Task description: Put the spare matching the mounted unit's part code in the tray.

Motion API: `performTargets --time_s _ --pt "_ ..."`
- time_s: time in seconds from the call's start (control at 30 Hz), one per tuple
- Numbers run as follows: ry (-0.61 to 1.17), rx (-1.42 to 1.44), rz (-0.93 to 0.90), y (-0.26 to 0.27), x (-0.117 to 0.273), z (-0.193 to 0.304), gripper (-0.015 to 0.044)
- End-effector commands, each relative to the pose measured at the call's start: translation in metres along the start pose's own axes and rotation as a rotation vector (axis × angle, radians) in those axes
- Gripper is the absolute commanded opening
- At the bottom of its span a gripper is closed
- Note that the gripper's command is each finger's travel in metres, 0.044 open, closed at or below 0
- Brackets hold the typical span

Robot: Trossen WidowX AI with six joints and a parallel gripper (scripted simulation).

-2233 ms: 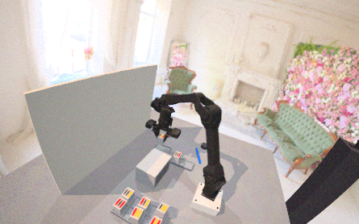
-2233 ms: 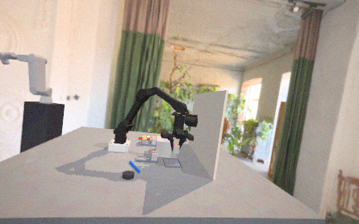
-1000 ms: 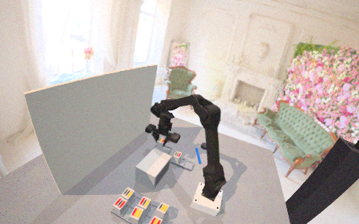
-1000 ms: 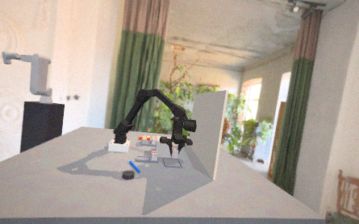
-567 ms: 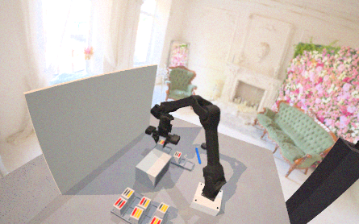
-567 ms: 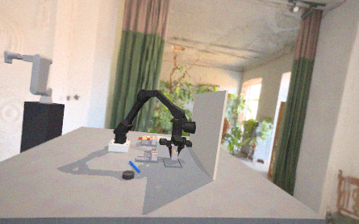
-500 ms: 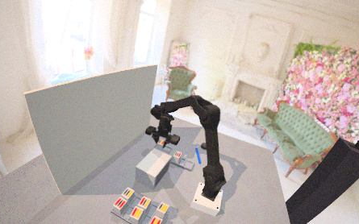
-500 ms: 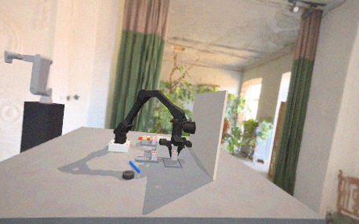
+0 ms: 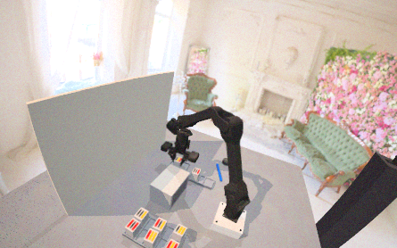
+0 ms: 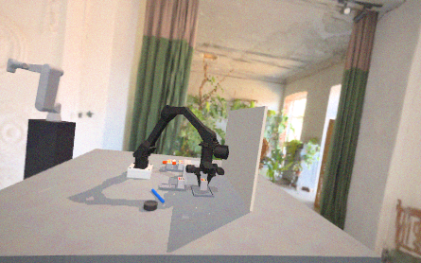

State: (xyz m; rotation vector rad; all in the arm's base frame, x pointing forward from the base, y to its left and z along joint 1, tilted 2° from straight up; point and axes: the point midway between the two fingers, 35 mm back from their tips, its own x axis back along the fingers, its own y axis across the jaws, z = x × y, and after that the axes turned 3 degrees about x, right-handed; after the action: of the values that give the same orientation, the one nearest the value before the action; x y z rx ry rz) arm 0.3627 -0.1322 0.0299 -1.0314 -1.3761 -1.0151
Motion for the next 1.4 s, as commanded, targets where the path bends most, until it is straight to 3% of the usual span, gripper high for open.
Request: performTargets --time_s 0.0,0.07,0.63,0.7,0.9,1.37 --pt "0.002 0.003 0.002 -0.002 -0.004 0.001 0.0" --pt "0.002 0.003 0.002 -0.002 -0.005 0.001 0.0" --pt "0.0 0.0 0.0 0.0 -0.002 0.0 0.044" --pt "0.0 0.0 0.0 0.001 0.009 -0.001 0.044" --pt "0.002 0.003 0.002 -0.001 0.102 0.001 0.044" --pt "-0.013 0.005 -0.019 0.001 0.104 -0.001 0.044"
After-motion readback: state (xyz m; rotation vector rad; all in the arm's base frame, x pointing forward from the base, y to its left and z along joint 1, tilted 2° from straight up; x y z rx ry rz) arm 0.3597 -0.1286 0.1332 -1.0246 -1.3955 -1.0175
